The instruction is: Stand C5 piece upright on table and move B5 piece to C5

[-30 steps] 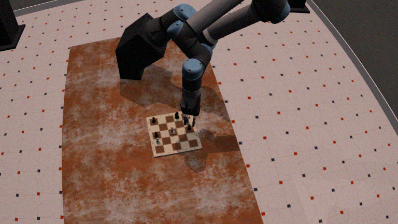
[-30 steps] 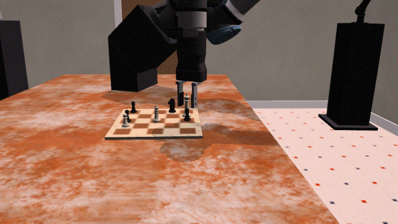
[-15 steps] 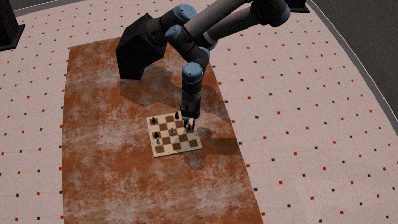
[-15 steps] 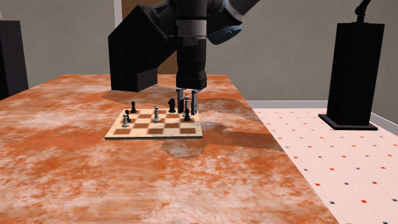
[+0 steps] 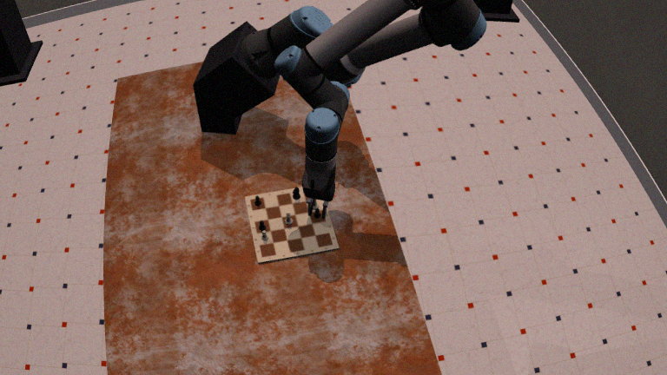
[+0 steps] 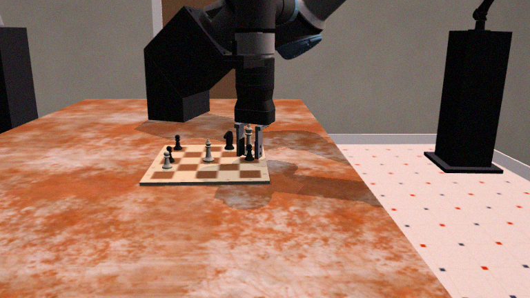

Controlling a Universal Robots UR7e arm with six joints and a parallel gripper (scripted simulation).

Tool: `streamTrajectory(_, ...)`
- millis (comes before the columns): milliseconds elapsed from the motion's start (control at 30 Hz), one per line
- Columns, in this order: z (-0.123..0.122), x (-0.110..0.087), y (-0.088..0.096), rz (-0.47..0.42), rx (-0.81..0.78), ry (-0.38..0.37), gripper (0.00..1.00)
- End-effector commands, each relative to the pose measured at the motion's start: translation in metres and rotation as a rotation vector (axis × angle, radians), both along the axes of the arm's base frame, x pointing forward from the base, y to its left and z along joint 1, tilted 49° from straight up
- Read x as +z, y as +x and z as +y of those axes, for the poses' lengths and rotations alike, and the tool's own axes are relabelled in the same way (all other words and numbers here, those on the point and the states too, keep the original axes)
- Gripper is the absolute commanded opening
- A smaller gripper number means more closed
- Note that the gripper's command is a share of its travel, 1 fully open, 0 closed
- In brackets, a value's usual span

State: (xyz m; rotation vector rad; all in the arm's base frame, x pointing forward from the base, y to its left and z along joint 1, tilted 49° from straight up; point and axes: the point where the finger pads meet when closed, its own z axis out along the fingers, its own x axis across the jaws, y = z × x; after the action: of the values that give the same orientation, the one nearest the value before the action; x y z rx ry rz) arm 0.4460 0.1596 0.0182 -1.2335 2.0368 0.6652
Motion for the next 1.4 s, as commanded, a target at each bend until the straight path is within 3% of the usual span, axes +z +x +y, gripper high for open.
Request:
streamTrajectory(0,-0.0001,0.0,0.0005,-0.001,-0.001,-0.001,0.68)
streamTrajectory(900,-0.0001,0.0,0.0005,-0.001,-0.001,-0.001,0.68)
streamTrajectory(933,-0.0001,0.0,0.0005,-0.001,-0.001,-0.001,0.0)
streamTrajectory(1367,-0.0001,0.0,0.0005,-0.001,-0.001,-0.001,0.0)
